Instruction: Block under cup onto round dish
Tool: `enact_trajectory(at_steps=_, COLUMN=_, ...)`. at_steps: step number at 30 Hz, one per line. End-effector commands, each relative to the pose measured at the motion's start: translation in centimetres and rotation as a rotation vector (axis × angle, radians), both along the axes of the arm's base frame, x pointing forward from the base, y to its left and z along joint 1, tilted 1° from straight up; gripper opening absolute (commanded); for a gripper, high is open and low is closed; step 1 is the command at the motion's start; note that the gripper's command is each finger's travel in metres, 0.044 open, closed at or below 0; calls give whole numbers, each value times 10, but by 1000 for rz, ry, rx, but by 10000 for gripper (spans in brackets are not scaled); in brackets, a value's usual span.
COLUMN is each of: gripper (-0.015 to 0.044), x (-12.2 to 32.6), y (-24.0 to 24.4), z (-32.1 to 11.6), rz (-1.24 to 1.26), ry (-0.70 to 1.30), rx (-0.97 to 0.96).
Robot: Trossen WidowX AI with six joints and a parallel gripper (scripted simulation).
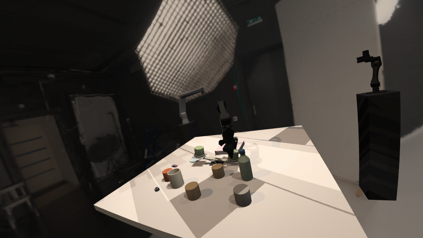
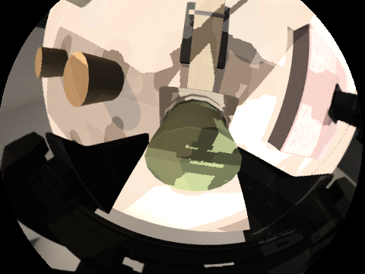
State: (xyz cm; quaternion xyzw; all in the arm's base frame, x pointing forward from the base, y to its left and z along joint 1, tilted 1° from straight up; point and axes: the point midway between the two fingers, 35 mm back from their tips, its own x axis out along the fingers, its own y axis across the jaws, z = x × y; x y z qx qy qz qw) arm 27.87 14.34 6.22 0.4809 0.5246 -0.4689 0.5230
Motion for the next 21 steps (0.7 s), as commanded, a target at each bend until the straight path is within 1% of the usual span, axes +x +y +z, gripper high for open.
enact_trajectory(at_steps=1, gripper=440, x=-1, y=-1, z=-7, rz=-4, ry=2, rx=-5)
enact_trajectory(at_steps=6, gripper=440, x=-1, y=-1, z=-13, rz=-4, ry=2, rx=-5)
enact_trajectory(at_steps=9, gripper=361, x=-1, y=-1, z=-13, rz=-4, ry=2, rx=-5)
enact_trajectory(at_steps=18, gripper=301, x=-1, y=-1, z=-13, rz=-4, ry=2, rx=-5)
enact_trajectory(at_steps=21, gripper=222, x=-1, y=-1, z=-12, rz=-4, ry=2, rx=-5)
